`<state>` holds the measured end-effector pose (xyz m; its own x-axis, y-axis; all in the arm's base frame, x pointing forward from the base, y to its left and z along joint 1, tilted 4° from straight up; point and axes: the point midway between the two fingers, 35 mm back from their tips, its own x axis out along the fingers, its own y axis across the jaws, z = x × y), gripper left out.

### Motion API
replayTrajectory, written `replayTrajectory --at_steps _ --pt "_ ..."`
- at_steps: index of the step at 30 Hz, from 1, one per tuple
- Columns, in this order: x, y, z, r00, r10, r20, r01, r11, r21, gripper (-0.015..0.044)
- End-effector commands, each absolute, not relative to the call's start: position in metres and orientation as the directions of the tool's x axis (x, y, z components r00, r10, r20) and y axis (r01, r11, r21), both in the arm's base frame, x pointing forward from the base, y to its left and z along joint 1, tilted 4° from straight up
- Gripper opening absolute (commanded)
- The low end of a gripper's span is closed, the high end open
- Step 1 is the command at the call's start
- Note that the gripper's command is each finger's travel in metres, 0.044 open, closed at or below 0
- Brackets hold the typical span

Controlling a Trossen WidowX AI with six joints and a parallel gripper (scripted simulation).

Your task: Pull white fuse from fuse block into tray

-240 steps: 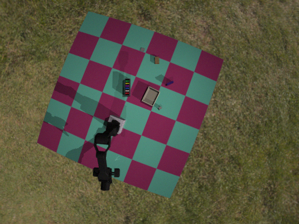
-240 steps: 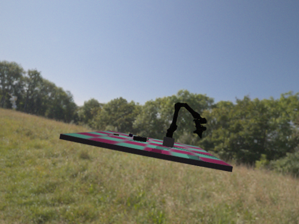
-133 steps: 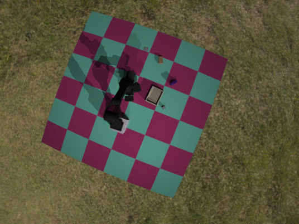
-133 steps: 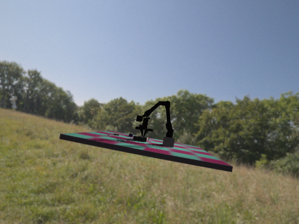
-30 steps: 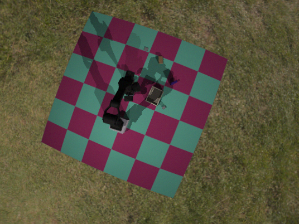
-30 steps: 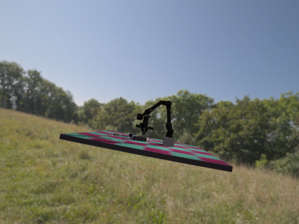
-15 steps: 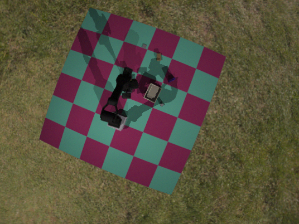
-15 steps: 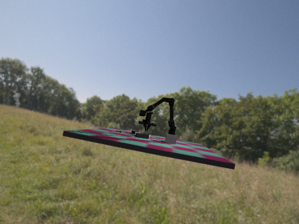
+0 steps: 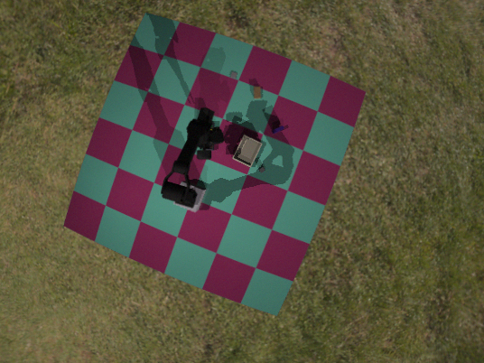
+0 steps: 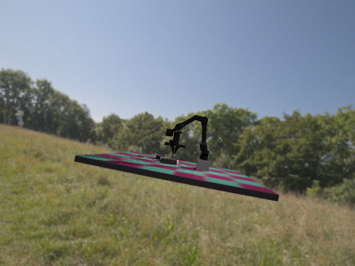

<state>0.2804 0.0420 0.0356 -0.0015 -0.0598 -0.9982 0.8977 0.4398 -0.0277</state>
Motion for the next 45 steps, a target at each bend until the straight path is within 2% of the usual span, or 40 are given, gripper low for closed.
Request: replayTrajectory --at_steps 1,21,36,45 --pt "0.283 0.043 0.039 0.007 -0.057 -0.998 0.9 0.436 -0.019 0.0" --pt "0.321 -0.049 0.048 0.011 -0.062 -0.998 0.9 0.436 -0.018 0.0" --pt "0.327 -0.142 0.053 0.01 -0.072 -0.997 0.9 0.436 -0.022 0.0" --pt "0.327 -0.147 0.048 0.01 -0.073 -0.997 0.9 0.436 -0.023 0.0"
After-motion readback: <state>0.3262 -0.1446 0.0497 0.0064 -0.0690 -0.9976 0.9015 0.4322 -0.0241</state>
